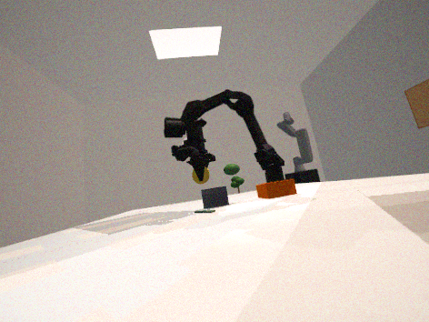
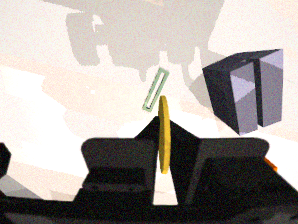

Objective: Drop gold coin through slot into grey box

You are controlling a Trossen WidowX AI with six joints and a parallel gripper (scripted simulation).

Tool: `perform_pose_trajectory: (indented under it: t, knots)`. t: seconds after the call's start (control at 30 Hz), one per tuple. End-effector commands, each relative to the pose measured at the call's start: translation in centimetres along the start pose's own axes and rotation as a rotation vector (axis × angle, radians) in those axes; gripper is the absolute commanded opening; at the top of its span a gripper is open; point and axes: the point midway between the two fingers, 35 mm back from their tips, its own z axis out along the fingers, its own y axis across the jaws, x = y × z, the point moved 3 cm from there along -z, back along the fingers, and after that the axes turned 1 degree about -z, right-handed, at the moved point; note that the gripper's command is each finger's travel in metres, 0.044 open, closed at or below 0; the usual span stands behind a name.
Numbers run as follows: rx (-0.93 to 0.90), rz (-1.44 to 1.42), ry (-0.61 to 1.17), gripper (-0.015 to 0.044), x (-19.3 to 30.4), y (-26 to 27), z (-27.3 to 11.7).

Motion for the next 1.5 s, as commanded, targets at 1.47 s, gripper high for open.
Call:
perform_pose_trajectory:
  t: [1.47]
  knots:
    - [0.002, -0.449, -0.004, 0.0, -1.1, -6.6, -0.2]
